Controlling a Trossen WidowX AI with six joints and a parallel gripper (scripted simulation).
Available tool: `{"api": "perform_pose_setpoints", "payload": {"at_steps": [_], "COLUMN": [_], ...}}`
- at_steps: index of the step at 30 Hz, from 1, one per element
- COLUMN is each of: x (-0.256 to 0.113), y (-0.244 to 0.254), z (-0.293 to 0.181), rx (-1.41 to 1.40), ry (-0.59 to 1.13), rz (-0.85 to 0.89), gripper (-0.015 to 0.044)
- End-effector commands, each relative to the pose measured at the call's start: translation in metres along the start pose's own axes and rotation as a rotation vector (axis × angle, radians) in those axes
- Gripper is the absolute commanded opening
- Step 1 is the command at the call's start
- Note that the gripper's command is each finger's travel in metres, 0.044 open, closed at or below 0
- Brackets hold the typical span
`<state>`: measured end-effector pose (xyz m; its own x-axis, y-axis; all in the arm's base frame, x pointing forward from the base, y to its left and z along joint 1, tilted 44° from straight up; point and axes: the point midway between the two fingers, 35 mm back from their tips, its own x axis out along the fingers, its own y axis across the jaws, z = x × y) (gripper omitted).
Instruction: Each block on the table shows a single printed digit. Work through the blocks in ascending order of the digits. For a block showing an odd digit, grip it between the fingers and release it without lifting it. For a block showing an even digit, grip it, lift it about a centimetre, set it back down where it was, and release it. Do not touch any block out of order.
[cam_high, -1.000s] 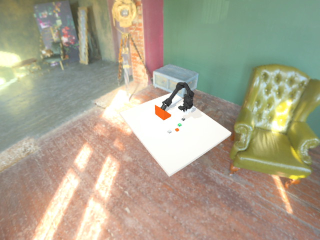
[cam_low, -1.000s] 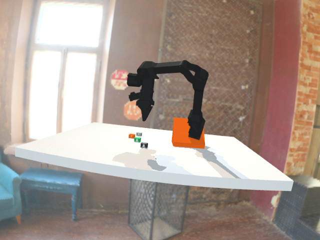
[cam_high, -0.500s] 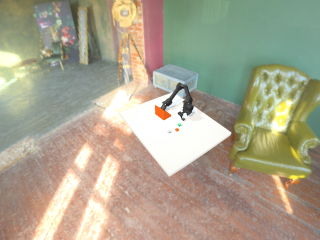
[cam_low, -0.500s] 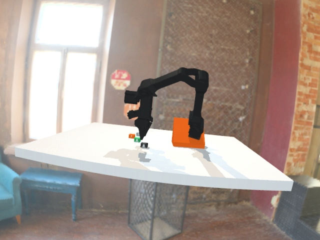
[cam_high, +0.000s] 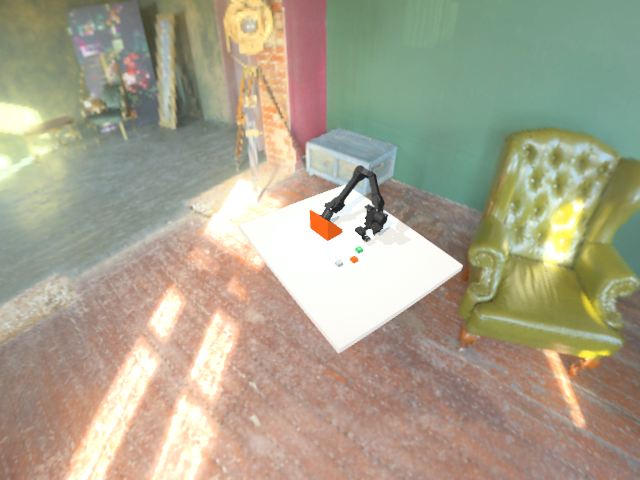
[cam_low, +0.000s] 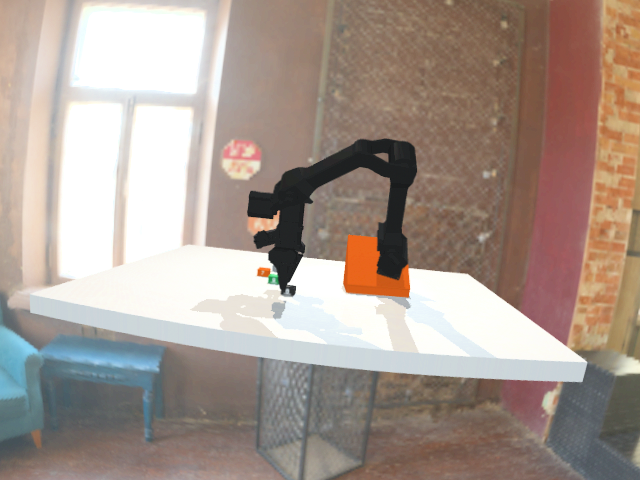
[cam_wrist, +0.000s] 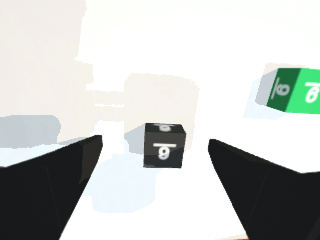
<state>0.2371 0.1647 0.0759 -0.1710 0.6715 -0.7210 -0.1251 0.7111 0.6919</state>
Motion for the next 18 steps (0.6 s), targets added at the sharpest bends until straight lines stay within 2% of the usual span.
{"api": "perform_pose_setpoints", "payload": {"at_steps": [1, 5, 15, 18], "x": [0.0077, 0.0115, 0.0115, 0.0115], "y": [-0.0009, -0.0008, -0.0008, -0.0008], "z": [-0.0028, -0.0031, -0.0031, -0.0031], "rx": [0.009, 0.009, 0.009, 0.009], "ry": [0.007, 0.007, 0.007, 0.007], "rz": [0.004, 0.004, 0.004, 0.004], "gripper": [0.04, 0.04, 0.0138, 0.012]}}
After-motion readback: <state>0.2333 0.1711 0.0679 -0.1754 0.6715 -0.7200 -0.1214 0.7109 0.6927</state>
